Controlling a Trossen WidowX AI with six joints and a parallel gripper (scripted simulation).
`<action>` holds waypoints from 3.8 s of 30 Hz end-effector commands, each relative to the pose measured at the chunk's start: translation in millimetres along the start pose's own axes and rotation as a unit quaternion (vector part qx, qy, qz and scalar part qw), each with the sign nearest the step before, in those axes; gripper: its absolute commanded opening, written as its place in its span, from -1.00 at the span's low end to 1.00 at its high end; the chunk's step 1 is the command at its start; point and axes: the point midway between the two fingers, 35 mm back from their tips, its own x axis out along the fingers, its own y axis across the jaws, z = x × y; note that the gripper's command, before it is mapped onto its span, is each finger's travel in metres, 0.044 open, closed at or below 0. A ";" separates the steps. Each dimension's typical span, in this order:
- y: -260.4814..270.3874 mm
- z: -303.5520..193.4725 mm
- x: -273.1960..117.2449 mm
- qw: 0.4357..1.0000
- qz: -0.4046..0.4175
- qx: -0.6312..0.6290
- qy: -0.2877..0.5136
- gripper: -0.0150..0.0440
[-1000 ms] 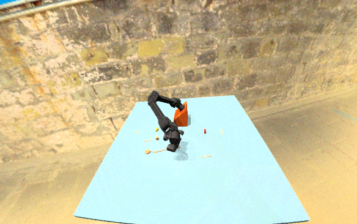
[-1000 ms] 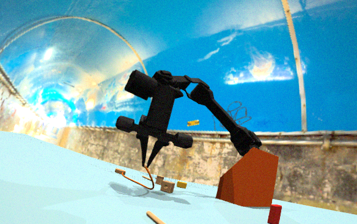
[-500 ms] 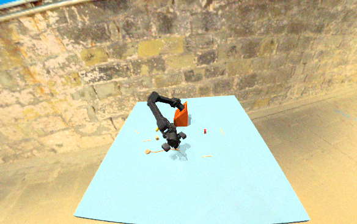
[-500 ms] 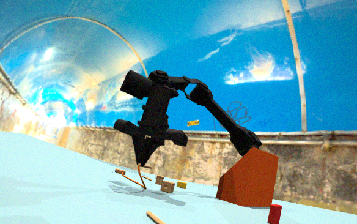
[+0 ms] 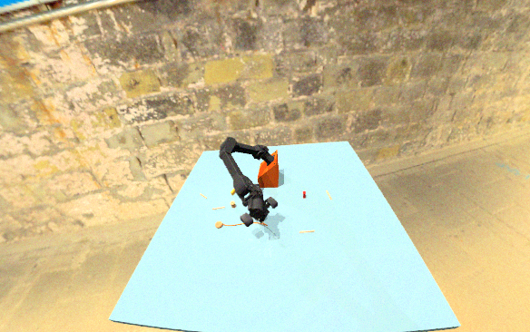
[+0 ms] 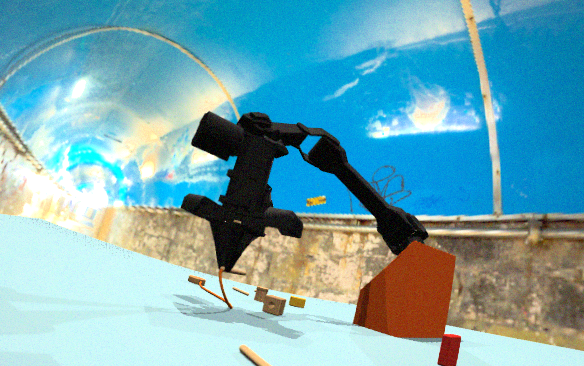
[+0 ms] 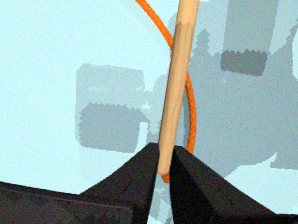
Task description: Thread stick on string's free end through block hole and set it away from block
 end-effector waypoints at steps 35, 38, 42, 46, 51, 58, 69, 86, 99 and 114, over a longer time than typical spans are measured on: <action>1.6 -50.8 -3.1 1.000 0.003 0.002 0.004 -0.49; 1.2 -54.6 -3.1 1.000 0.003 0.002 0.004 -0.49; 0.6 -59.7 -3.0 1.000 0.003 0.002 0.005 -0.49; 0.0 -64.5 -3.0 1.000 0.003 0.002 0.005 -0.49; -0.2 -65.1 -3.1 1.000 0.003 0.002 0.007 -0.49; -4.3 -63.6 1.8 1.000 0.003 0.002 0.007 -0.49; -13.1 -59.6 11.6 1.000 0.003 0.002 0.007 -0.49; -27.5 -52.0 26.3 1.000 0.003 0.002 0.006 -0.49; -38.9 -44.8 37.0 1.000 0.003 0.001 0.005 -0.49; -45.1 -36.0 42.7 1.000 0.003 0.001 0.005 -0.49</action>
